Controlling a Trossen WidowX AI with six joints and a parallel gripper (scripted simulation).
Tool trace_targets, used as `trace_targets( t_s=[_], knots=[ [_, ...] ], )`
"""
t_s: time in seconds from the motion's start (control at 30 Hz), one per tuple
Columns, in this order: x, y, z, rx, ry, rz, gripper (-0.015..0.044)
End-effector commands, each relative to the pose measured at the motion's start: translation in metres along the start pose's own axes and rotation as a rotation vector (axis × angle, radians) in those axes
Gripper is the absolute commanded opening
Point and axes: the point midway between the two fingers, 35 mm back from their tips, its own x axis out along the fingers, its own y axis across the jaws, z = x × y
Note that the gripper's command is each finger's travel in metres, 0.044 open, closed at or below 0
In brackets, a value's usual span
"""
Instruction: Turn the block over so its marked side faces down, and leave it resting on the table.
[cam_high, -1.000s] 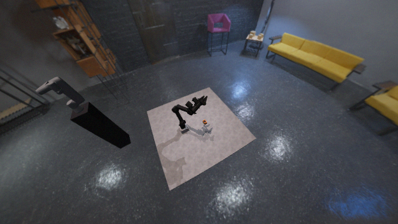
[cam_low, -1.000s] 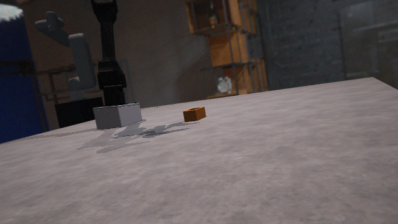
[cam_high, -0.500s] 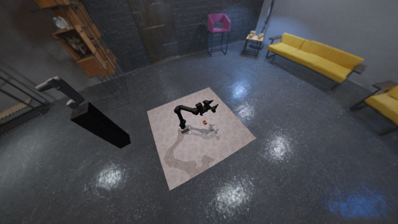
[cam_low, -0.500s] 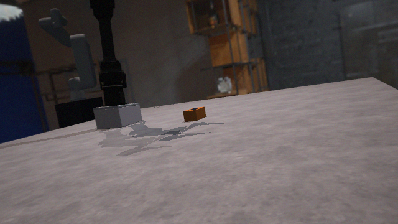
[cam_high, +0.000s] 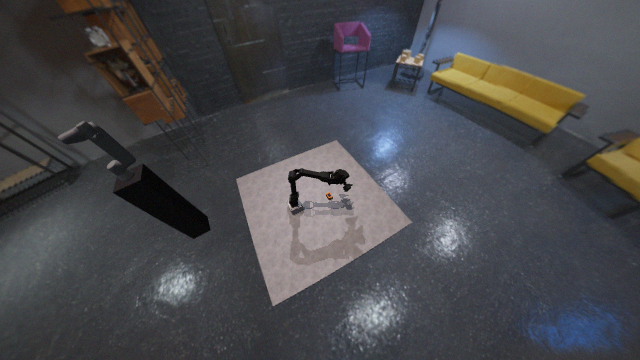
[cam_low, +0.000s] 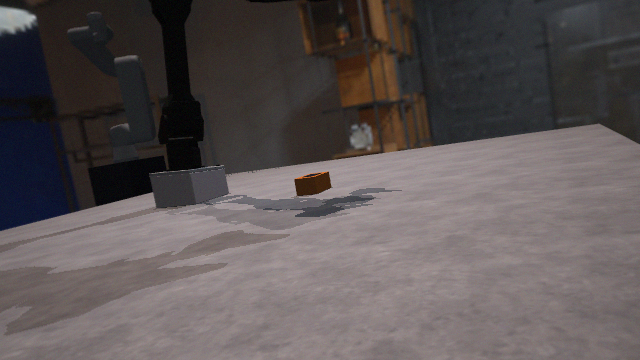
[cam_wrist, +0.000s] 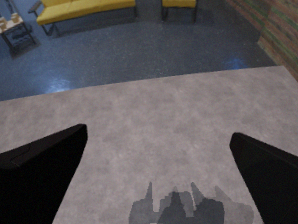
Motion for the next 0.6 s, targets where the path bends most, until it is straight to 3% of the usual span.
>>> trace_targets(
  t_s=[0.0,0.17,0.33,0.57],
  knots=[
    [0.027,0.015,-0.072,0.001,0.3,-0.028,0.044],
    [0.029,0.036,-0.148,-0.055,0.643,-0.052,0.044],
    [0.006,0.055,-0.213,-0.161,0.978,-0.065,0.044],
    [0.0,0.058,-0.221,-0.179,1.022,-0.066,0.044]
  ],
)
